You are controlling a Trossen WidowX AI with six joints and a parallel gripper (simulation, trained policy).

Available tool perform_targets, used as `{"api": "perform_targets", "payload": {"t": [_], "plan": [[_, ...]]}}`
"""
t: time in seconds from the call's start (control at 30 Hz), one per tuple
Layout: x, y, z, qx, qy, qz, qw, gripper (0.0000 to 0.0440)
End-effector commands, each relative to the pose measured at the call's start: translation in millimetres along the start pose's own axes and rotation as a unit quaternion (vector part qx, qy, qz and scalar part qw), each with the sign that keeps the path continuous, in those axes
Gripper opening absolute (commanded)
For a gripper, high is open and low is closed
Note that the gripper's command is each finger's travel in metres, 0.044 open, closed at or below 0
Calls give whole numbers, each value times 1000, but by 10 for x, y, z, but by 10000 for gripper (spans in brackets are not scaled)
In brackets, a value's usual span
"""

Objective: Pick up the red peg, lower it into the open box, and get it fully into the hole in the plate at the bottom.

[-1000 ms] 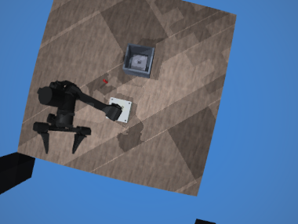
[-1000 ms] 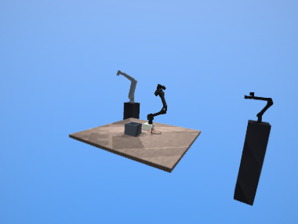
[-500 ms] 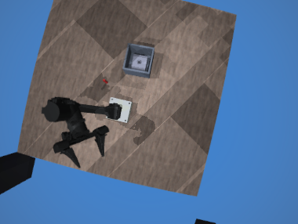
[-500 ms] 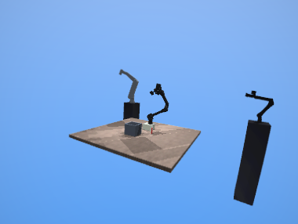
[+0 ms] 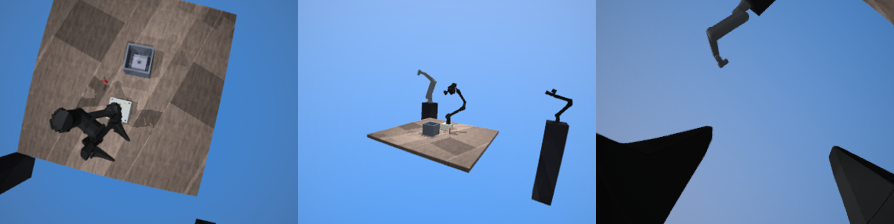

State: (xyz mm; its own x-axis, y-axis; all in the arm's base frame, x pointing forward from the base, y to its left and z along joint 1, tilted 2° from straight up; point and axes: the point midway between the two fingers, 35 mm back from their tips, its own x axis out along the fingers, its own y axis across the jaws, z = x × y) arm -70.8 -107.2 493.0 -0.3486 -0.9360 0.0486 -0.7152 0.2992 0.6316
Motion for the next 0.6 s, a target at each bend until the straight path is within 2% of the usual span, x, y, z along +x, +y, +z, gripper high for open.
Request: {"api": "perform_targets", "payload": {"t": [0.0, 0.23, 0.57], "plan": [[61, -197, -128, 11, 33, -55, 998, 429], [88, -585, -355, 29, 86, -156, 984, 428], [-36, -1127, -627, 49, 139, -288, 946, 429]]}}
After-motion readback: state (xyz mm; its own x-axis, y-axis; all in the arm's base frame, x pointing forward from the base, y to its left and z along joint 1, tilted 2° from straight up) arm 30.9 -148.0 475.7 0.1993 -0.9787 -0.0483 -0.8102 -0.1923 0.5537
